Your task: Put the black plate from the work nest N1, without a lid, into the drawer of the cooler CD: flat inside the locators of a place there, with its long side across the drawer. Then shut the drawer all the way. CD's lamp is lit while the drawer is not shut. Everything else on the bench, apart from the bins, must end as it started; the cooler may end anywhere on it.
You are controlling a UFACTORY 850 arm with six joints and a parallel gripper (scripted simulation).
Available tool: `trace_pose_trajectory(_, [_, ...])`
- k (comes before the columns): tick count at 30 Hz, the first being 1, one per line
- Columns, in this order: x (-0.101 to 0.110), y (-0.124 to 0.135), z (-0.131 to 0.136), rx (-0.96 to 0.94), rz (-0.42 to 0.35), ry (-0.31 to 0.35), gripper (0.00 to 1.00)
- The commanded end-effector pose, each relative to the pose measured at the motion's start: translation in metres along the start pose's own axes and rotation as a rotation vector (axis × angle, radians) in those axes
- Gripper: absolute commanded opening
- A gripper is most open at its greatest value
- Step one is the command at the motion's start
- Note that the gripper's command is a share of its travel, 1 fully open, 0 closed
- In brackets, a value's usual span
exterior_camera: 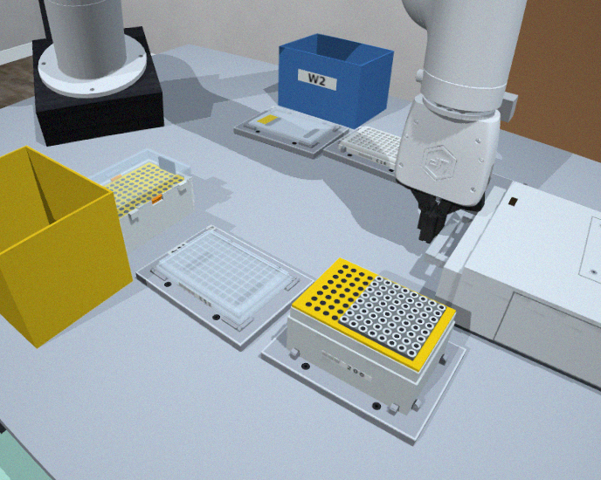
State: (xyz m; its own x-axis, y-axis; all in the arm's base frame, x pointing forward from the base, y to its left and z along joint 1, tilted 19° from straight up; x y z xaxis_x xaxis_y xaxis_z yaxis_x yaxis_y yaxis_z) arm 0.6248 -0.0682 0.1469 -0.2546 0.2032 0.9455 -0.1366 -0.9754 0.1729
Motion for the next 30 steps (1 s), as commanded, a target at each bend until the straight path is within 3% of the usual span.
trace_pose_trajectory(1, [0.001, 0.000, -0.008, 0.000, 0.001, 0.000, 0.00])
trace_pose_trajectory(30, [0.001, 0.001, -0.050, 0.000, 0.001, -0.001, 0.00])
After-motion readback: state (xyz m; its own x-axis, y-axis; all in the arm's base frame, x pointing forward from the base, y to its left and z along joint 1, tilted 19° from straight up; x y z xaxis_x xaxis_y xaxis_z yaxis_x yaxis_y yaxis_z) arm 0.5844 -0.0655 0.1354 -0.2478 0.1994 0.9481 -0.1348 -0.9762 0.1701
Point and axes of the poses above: the point where the finger pads meet when closed, its own x axis back along the fingers, its own z axis across the jaws, y = z × x, the point moved 3 cm from there along x, back along the fingers, and after that the axes turned 1 degree about -x, right-handed, at the moved point
